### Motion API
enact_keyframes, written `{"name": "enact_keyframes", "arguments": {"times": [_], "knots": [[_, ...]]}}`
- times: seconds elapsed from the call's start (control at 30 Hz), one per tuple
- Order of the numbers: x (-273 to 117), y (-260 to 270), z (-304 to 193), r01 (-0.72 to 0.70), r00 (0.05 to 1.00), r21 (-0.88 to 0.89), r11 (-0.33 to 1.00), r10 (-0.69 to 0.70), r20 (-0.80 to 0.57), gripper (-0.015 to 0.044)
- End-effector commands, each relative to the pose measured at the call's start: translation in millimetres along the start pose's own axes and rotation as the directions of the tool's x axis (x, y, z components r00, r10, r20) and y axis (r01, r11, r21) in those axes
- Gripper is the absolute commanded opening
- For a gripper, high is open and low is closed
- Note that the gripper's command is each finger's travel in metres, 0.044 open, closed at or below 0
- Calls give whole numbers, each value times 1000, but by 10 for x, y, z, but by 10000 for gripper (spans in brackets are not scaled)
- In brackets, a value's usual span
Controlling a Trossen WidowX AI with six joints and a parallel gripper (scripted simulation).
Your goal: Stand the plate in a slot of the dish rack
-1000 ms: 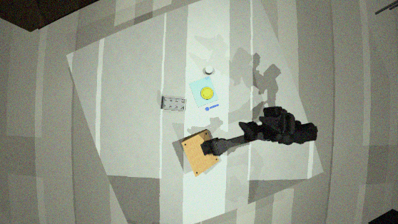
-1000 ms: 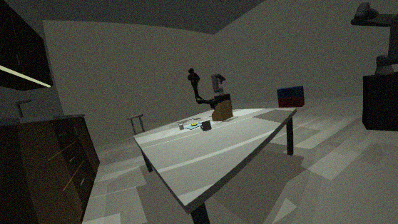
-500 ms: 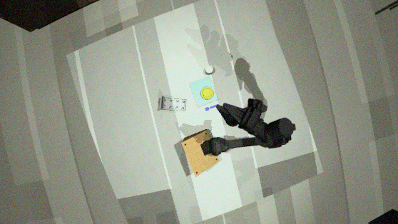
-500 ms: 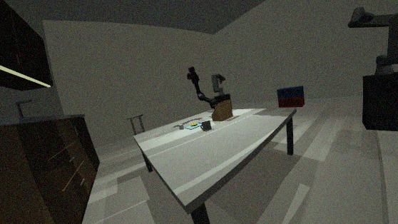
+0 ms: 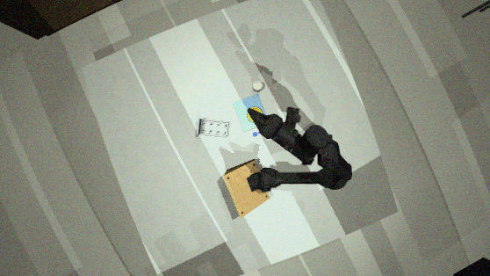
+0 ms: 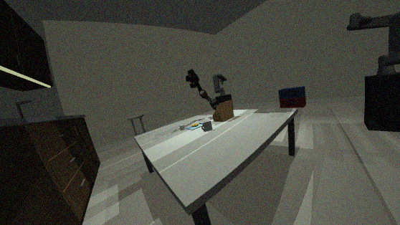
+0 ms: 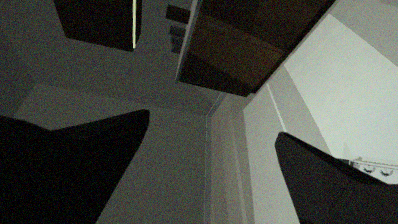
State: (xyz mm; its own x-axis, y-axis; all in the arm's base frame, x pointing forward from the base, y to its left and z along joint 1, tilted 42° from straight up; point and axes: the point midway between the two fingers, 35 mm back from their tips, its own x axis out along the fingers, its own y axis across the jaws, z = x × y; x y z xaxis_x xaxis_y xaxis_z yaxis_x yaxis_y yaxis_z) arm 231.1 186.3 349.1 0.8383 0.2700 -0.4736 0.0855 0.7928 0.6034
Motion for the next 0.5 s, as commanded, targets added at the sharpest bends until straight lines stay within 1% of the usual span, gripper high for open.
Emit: {"name": "enact_keyframes", "arguments": {"times": [0.0,0.23,0.47], "knots": [[186,-152,8,78,997,-66,995,-78,10,400],[439,-408,78,201,980,-188,961,-197,41,400],[749,-854,152,378,924,-309,873,-377,66,400]]}}
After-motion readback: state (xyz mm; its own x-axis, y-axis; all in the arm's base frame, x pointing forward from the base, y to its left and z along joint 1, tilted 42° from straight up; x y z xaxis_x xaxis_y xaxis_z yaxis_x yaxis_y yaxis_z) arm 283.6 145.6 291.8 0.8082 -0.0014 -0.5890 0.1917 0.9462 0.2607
